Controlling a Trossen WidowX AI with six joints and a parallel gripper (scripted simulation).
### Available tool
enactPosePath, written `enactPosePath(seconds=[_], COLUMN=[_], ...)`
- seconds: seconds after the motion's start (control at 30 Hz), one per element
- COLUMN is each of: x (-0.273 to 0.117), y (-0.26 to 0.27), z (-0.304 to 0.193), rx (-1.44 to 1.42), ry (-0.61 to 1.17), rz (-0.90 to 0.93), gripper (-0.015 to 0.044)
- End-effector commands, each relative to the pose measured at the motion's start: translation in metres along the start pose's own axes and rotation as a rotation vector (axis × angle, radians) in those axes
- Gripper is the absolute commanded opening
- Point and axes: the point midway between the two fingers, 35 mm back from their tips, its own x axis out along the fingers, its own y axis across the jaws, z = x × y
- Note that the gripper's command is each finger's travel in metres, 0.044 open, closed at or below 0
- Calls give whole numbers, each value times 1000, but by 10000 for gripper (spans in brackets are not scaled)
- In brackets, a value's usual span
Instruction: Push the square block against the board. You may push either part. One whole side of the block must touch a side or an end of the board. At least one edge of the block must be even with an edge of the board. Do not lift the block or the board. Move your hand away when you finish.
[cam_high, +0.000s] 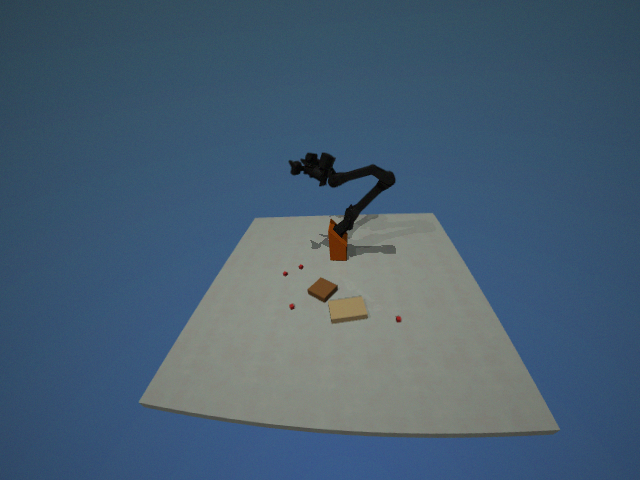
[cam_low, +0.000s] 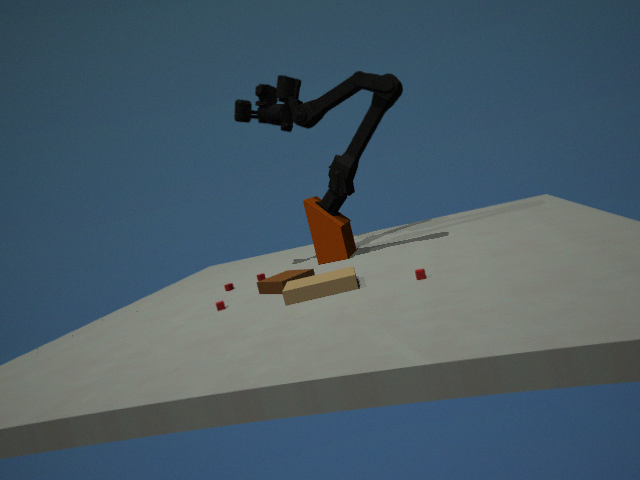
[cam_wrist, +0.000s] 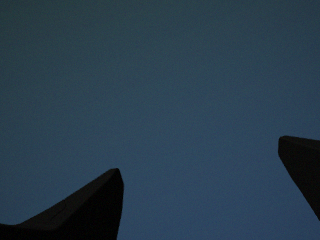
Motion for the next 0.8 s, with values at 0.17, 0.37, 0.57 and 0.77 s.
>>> enactPosePath(seconds=[0.17, 0.37, 0.57, 0.77], x=[0, -3, -7, -15], y=[7, 39, 74, 109], z=[-2, -10, -26, -44], rx=[-25, -131, -259, -397], ry=[8, 39, 93, 138], rz=[22, 118, 236, 360], gripper=[242, 85, 0, 0])
